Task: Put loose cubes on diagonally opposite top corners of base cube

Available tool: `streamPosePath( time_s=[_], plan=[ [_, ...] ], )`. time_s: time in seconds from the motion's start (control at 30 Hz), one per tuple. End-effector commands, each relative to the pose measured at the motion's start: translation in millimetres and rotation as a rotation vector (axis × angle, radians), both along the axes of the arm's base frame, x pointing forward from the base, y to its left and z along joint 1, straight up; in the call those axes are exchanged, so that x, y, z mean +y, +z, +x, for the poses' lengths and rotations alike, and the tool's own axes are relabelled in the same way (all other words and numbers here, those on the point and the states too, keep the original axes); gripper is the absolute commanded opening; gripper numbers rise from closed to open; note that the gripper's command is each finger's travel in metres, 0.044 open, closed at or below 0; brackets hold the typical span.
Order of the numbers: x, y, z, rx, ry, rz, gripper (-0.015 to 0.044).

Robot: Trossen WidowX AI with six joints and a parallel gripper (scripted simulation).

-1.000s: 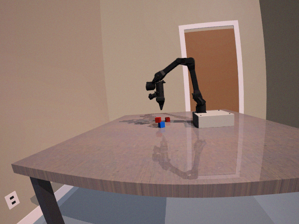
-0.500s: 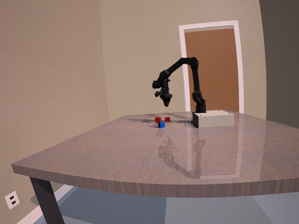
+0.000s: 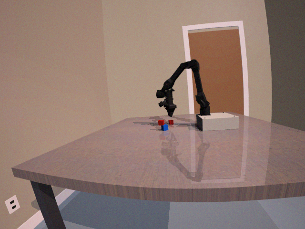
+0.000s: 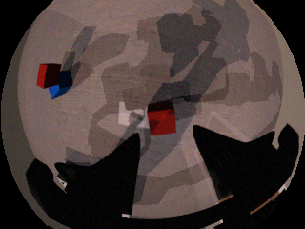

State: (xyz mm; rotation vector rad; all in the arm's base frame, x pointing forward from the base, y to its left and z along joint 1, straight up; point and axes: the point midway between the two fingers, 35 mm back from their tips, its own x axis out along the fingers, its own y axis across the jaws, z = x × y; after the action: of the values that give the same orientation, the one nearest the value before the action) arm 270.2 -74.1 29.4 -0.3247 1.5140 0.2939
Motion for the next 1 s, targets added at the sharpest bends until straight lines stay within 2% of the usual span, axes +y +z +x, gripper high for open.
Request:
streamPosePath(
  time_s=[0.0, 0.83, 0.97],
  plan=[
    [0.5, -13.2, -2.2, 0.010, 0.005, 0.002, 0.0265],
    [0.2, -45.9, -1.6, 0.010, 0.005, 0.002, 0.0265],
    [0.2, -45.9, -1.6, 0.010, 0.005, 0.002, 0.0160]
  ],
)
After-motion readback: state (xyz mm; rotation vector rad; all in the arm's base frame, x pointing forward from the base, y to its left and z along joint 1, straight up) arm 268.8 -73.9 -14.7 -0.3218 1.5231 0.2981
